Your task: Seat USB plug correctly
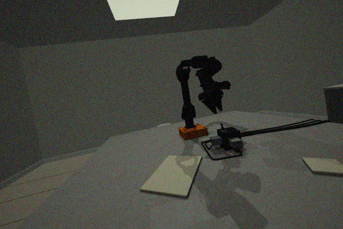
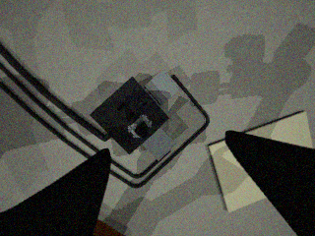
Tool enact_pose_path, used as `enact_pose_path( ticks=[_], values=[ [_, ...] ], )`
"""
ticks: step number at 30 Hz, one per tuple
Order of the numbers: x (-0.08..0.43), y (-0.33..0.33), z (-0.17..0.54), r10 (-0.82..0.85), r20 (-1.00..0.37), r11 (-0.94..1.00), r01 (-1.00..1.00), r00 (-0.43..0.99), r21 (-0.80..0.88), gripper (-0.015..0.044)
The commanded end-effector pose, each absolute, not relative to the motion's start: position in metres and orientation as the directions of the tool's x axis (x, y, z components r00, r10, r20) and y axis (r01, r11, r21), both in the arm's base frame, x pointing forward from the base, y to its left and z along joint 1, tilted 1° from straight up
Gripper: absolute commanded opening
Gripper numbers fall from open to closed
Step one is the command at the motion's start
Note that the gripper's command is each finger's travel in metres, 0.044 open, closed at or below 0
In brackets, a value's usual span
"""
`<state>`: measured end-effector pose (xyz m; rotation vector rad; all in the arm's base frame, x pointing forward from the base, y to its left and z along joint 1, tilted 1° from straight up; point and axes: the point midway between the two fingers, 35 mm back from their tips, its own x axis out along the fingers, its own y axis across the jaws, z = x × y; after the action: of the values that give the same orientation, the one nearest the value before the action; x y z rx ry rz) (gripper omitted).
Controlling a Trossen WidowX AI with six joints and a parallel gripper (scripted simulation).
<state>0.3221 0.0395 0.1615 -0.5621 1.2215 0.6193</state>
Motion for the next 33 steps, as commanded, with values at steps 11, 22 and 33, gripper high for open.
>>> enact_pose_path(
  ticks=[11,22,33],
  values=[
    [0.315,0.055,0.13,0.015,-1.0,0.193,-0.981,0.022,-0.018,0.044],
    [0.315,0.055,0.123,0.015,-1.0,0.193,-0.981,0.022,-0.018,0.044],
    [0.315,0.055,0.112,0.015,-1.0,0.193,-0.981,0.022,-0.018,0.044]
  ],
)
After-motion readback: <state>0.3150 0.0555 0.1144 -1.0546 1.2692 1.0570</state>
